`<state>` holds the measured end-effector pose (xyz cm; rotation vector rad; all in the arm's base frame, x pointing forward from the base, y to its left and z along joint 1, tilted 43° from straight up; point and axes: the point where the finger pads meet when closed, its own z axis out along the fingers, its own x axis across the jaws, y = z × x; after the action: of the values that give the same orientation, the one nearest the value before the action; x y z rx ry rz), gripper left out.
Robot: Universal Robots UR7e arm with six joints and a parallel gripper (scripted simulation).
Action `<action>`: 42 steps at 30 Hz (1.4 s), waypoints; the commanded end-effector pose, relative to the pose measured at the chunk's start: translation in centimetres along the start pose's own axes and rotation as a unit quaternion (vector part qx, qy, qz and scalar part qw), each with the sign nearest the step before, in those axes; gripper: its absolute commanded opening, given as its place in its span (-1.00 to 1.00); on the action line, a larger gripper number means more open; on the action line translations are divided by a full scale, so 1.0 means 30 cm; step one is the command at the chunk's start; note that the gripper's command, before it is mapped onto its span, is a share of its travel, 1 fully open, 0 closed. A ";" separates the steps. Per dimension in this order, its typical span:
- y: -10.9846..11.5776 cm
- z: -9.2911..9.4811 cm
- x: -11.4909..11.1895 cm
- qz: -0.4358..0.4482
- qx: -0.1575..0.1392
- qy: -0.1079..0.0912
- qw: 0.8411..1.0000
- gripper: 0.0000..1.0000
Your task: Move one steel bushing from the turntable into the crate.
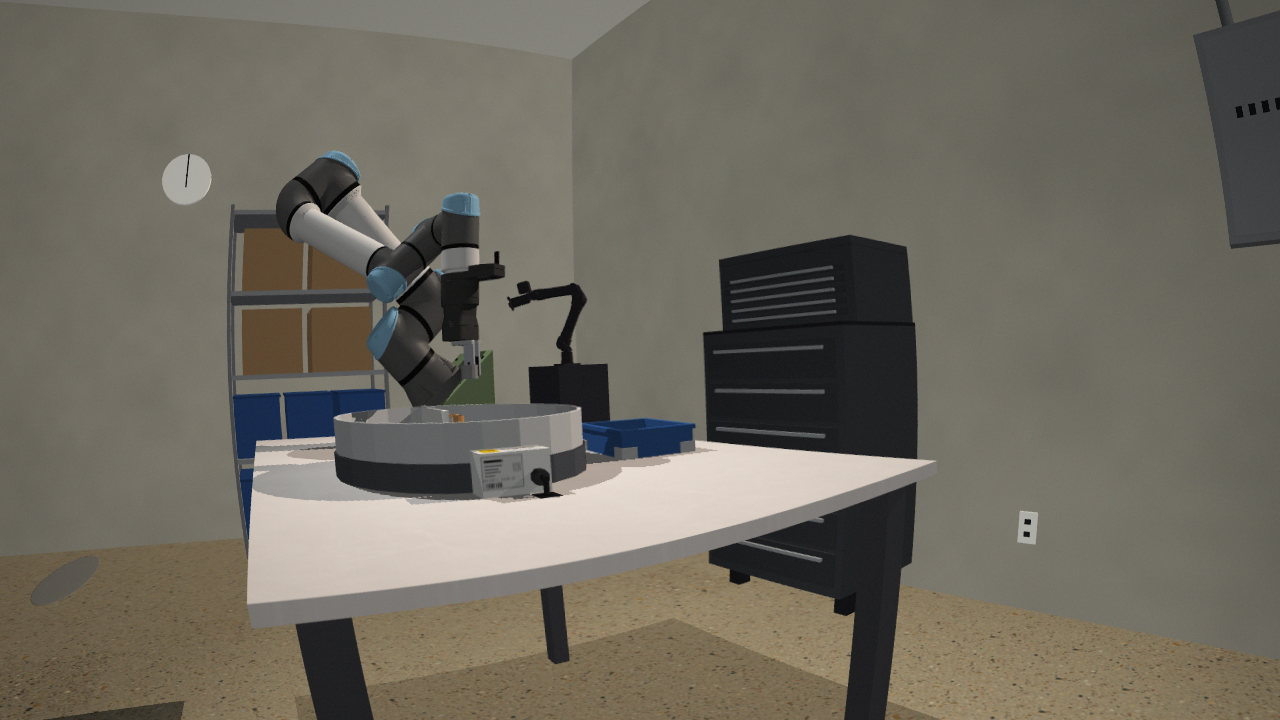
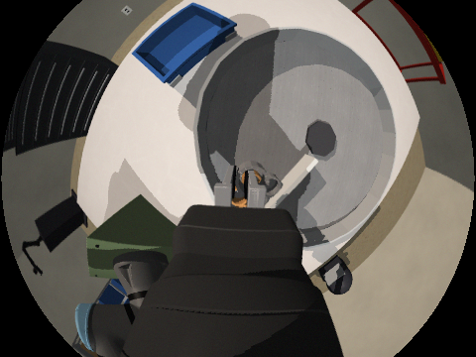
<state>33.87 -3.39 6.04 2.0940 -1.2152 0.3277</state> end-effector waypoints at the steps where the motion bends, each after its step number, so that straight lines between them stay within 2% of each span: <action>1: -0.074 0.000 -0.024 0.000 0.000 0.000 1.000 -1.00; 4: -0.186 -0.001 -0.061 0.000 0.000 0.000 1.000 -1.00; 16: -0.186 -0.001 -0.061 0.000 0.000 0.000 1.000 -1.00; 21: -0.365 -0.003 -0.122 0.000 0.000 0.000 1.000 -1.00; 33: -0.365 -0.003 -0.122 0.000 0.000 0.000 1.000 -1.00; 38: -0.545 -0.004 -0.183 0.000 0.000 0.000 1.000 -1.00; 42: -0.545 -0.004 -0.183 0.000 0.000 0.000 1.000 -1.00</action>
<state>43.59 4.97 -2.94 2.0964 -1.2148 0.3275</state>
